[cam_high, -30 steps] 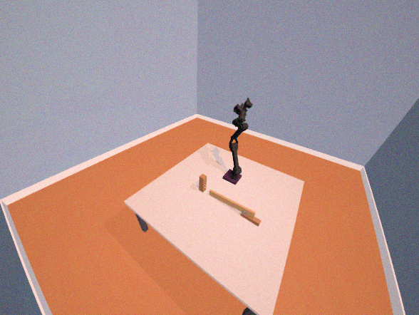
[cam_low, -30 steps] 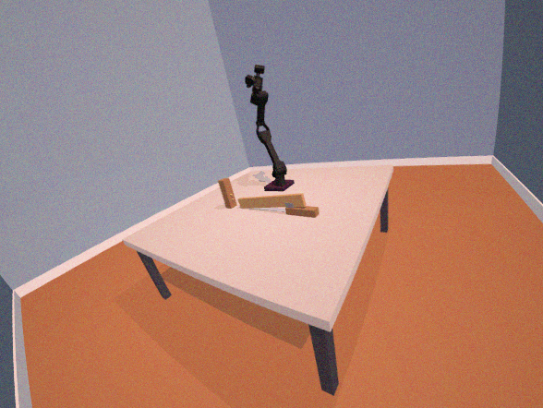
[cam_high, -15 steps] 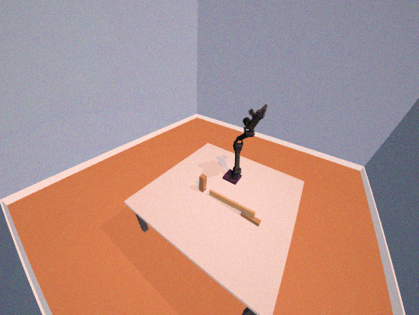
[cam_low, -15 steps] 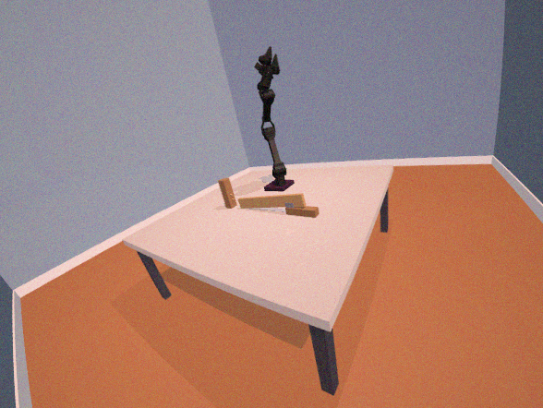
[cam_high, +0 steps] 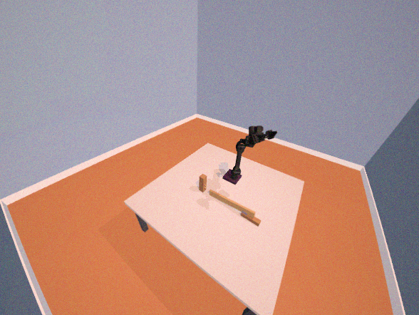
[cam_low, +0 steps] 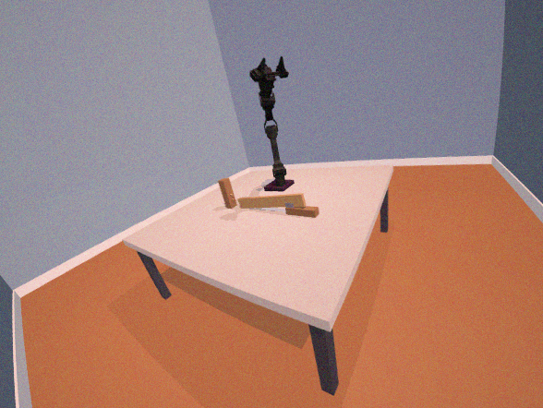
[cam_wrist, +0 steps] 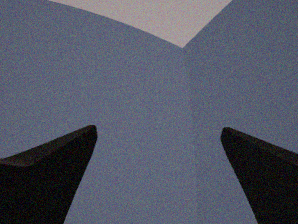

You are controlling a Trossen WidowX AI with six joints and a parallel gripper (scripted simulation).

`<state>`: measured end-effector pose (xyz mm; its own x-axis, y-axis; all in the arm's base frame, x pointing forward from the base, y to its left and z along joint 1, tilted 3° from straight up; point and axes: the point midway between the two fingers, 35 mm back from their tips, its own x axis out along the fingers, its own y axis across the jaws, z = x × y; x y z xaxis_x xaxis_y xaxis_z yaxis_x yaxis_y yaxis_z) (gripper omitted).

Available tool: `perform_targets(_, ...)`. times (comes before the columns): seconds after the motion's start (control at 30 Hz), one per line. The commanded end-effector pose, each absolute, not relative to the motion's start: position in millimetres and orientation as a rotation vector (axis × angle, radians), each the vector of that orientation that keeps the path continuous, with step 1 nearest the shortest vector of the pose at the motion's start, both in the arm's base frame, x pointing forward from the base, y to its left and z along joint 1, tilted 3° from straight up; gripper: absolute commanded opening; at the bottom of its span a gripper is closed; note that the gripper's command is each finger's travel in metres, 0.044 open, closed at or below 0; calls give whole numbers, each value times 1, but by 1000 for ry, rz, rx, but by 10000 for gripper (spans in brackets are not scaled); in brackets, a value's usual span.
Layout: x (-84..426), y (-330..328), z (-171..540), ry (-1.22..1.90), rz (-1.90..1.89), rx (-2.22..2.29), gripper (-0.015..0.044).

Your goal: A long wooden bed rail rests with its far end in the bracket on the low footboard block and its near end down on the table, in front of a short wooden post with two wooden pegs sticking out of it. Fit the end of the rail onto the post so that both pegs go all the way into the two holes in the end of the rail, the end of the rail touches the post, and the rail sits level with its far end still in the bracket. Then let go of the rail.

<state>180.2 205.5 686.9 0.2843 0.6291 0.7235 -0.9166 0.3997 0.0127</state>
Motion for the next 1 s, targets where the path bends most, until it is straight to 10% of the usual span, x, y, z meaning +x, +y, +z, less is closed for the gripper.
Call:
perform_targets(0.0, 227, 219, 652, -604, 968, 351, 440)
perform_targets(0.97, 420, 158, 303, 369, 637, -710, 440)
